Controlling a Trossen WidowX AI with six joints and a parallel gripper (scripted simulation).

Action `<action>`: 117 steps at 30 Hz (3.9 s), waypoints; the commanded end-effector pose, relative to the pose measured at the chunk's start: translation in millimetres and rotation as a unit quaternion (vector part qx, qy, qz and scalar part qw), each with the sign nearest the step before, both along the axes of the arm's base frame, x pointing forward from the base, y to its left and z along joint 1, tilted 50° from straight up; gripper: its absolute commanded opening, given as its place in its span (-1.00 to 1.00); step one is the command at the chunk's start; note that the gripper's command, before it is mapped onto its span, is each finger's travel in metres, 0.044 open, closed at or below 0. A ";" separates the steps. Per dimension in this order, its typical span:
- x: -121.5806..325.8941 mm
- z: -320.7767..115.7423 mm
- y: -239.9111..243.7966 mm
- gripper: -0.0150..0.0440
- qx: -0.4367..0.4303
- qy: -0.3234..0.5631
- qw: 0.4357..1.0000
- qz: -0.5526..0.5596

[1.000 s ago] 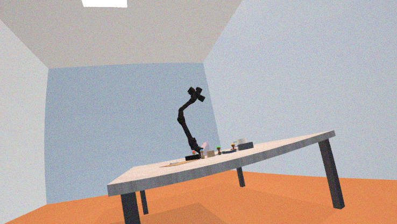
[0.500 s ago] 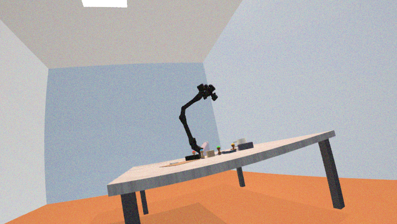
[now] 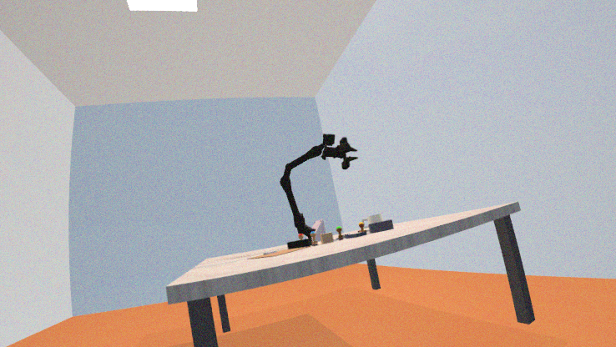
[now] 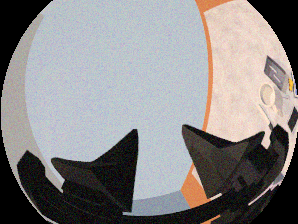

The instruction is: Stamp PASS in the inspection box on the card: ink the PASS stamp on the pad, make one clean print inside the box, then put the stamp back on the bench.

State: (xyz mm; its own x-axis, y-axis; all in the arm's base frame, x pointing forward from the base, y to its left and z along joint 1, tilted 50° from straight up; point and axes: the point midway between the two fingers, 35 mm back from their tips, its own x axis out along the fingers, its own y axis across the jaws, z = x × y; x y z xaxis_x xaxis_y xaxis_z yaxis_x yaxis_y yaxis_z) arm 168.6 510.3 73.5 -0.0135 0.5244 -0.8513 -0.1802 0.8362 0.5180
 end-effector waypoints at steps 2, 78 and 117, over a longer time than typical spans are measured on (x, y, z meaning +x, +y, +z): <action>52.8 -30.6 -54.6 0.25 -0.105 -0.041 0.992 -0.048; 184.8 -80.9 -447.3 0.25 -0.644 -0.063 0.761 -0.044; 184.9 -77.5 -441.9 -0.49 -0.641 -0.064 0.763 -0.047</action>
